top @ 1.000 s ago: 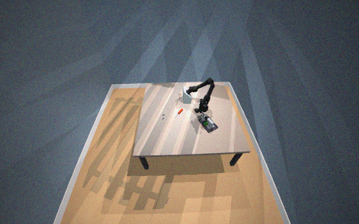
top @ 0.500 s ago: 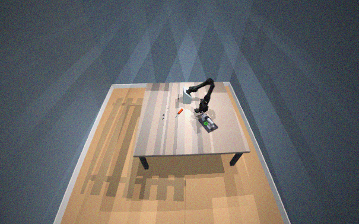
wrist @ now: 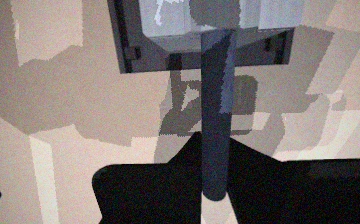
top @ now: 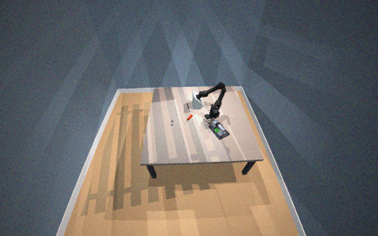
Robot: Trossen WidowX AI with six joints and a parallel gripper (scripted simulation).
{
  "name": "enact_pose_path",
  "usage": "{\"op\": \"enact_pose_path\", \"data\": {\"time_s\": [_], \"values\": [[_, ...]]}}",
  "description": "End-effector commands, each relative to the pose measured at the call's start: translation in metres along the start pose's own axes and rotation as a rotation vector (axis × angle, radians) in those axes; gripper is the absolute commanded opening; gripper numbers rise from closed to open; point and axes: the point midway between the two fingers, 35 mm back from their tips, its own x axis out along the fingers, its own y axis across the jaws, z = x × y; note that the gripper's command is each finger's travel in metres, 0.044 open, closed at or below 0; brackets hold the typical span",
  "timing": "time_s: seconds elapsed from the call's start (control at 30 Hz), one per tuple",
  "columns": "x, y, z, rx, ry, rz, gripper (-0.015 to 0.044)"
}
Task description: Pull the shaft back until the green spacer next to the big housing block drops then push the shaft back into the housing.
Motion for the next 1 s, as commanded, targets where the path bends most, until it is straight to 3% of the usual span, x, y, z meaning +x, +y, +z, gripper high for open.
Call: {"op": "enact_pose_path", "data": {"time_s": [0.0,0.97], "values": [[-0.0007,-0.0005,0.0021,0.0,-0.003,-0.005,0.0],[-0.0008,-0.0005,0.0046,0.0,-0.003,-0.005,0.0]]}}
